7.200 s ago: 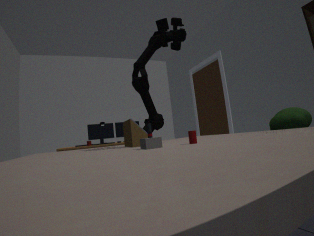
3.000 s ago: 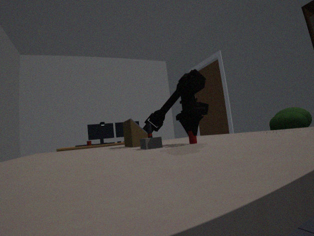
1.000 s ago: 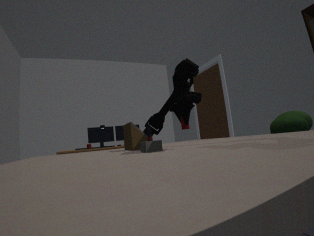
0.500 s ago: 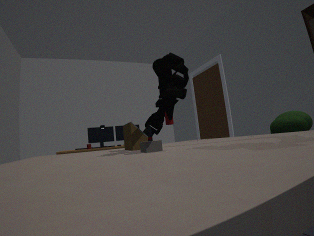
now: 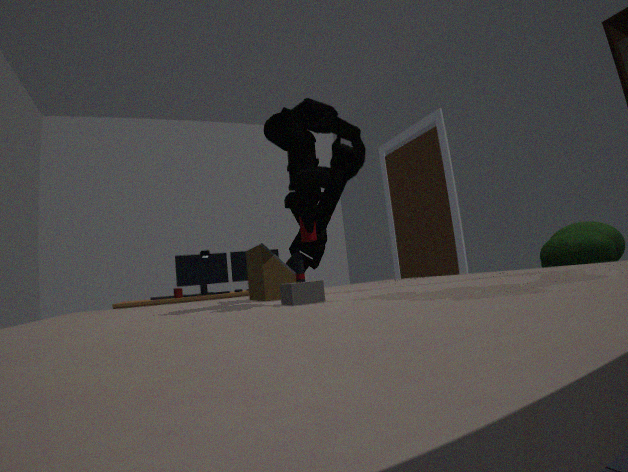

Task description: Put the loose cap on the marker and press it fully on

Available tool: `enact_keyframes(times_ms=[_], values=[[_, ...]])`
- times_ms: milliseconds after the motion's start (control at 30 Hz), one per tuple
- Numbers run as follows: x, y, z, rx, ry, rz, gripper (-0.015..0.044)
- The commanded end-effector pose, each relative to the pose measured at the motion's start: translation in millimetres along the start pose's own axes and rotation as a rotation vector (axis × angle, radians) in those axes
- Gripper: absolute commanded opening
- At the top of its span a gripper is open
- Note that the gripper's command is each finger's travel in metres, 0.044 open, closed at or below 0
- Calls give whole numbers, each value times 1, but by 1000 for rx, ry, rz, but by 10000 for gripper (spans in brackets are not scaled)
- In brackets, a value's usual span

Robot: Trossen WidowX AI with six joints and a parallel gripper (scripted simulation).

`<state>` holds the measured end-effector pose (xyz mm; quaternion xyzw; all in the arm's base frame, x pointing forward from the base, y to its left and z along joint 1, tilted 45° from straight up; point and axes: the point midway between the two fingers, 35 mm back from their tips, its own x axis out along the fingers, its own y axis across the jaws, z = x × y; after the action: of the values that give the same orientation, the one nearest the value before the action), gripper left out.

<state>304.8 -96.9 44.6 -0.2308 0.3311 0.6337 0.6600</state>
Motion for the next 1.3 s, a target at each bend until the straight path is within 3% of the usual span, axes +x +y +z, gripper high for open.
enact_keyframes(times_ms=[0, 533, 1267], values=[[-3, 5, -13, 0, -7, 10, 0], [1, 11, -23, -4, -13, 12, 0], [36, 10, -23, -5, -14, 11, 0]])
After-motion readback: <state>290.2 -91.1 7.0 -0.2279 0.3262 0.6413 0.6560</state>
